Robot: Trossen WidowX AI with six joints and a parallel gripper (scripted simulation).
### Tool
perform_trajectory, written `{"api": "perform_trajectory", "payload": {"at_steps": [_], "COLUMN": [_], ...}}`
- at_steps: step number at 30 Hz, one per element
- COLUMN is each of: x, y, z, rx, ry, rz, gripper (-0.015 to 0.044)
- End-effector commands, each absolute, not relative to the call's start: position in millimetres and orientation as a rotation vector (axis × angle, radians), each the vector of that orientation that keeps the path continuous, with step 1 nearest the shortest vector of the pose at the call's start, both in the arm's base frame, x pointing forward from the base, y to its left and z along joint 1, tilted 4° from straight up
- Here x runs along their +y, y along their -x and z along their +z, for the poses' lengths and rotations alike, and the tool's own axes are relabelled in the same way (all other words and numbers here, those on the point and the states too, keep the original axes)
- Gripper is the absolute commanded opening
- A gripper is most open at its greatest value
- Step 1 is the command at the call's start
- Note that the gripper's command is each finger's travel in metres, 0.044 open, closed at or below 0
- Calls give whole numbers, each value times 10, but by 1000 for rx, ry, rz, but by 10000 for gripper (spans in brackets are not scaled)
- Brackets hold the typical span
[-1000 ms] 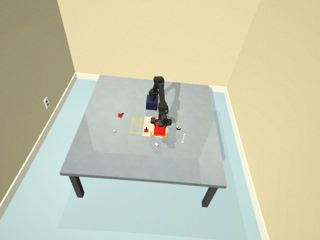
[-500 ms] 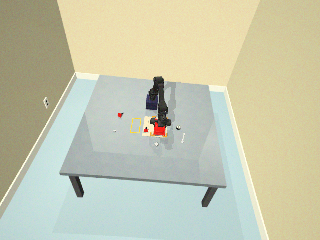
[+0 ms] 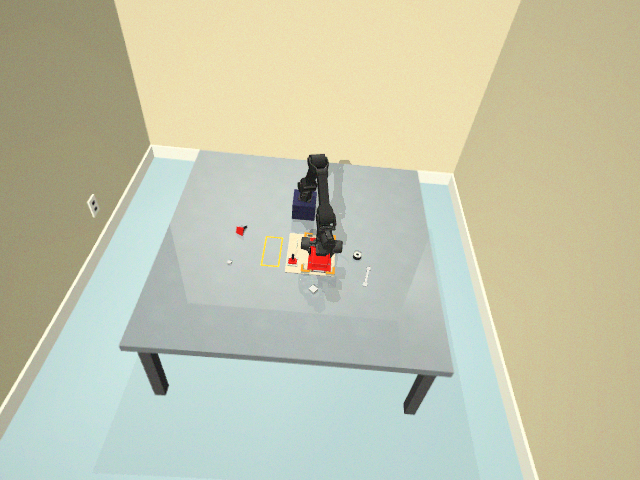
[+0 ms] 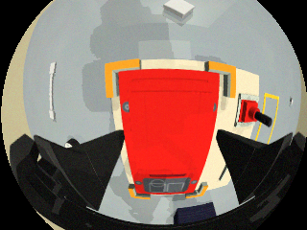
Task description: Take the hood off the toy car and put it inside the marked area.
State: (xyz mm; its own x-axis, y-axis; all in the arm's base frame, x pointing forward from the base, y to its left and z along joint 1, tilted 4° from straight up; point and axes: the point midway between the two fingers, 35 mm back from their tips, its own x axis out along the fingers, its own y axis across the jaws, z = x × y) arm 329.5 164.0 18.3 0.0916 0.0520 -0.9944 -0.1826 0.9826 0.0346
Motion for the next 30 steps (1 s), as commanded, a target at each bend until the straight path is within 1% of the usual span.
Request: {"api": "perform_trajectory", "payload": {"at_steps": [1, 21, 24, 30], "x": [1645, 1650, 1644, 1644], "y": [-3292, -3299, -3304, -3304], "z": [155, 57, 80, 80], "rx": [1472, 1472, 1470, 1470], "ry": [108, 108, 108, 108], "rz": [182, 182, 176, 176], "gripper": [440, 440, 361, 321]}}
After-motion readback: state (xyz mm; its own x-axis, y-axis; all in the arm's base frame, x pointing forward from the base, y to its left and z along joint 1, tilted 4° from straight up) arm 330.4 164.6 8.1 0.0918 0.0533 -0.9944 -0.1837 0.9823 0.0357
